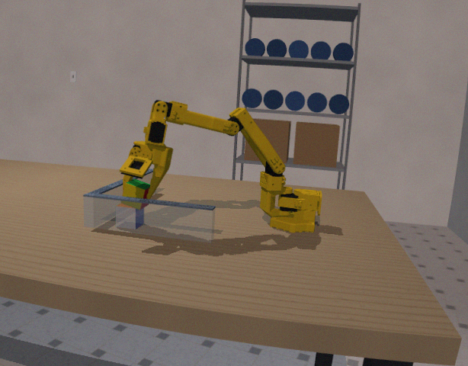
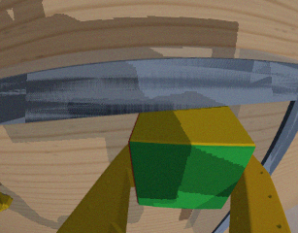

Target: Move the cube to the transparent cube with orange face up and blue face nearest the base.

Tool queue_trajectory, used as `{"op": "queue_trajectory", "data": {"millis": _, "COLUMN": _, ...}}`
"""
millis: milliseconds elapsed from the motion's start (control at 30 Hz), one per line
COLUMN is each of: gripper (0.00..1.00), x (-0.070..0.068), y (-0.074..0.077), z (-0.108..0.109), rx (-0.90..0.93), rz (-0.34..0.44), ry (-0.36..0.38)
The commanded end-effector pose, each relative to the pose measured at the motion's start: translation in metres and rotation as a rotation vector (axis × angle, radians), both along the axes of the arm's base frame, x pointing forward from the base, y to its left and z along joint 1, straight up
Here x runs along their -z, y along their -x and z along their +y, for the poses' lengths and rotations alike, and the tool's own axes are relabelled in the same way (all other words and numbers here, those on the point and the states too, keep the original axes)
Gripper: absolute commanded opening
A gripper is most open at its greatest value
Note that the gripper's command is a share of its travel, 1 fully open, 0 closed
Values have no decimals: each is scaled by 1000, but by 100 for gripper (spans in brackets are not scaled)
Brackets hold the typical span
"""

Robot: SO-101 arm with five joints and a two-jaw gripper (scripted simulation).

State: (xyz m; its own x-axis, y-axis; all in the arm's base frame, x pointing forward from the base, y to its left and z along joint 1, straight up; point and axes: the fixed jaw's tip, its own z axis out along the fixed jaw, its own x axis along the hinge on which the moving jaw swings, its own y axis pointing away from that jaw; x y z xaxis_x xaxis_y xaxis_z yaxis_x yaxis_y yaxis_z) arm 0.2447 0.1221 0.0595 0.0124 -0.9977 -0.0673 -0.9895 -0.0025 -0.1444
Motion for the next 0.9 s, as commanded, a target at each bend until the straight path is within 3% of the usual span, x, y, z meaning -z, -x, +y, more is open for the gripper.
{"op": "queue_trajectory", "data": {"millis": 0, "gripper": 22, "x": -21, "y": -5, "z": 2, "rx": 0, "rz": -74, "ry": -37}}
{"op": "queue_trajectory", "data": {"millis": 867, "gripper": 22, "x": -24, "y": -7, "z": 2, "rx": 2, "rz": -92, "ry": -45}}
